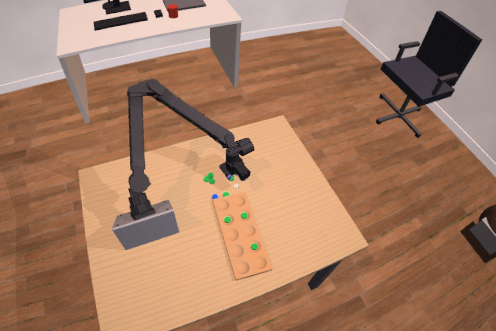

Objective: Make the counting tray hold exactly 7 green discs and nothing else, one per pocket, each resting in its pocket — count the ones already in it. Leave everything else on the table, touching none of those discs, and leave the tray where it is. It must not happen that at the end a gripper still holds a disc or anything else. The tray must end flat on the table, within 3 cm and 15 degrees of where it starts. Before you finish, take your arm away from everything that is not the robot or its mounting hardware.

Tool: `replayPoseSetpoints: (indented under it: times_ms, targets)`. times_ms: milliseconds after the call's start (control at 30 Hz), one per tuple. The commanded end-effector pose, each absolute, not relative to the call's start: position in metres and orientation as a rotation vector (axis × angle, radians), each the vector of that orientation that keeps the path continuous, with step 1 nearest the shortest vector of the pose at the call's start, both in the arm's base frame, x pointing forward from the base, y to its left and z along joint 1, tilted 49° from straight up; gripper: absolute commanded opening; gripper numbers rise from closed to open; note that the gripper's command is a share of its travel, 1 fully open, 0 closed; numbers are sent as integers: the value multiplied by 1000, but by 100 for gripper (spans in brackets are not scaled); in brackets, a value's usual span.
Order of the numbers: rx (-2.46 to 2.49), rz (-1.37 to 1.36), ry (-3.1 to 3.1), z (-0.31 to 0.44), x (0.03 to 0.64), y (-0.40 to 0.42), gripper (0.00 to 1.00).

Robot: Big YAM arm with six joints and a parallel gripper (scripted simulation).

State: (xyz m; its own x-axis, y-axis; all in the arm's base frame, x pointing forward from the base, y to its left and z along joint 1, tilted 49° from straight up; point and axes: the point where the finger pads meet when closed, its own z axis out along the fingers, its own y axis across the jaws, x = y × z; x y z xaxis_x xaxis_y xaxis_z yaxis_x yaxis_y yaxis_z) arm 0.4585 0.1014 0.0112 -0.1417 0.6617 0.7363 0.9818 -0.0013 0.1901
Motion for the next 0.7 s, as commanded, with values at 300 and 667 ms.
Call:
replayPoseSetpoints:
  times_ms: [300,667]
  targets:
    - [-1700,-956,-1834,4,461,107,44]
    - [-1701,-958,-1834,3,461,106,44]
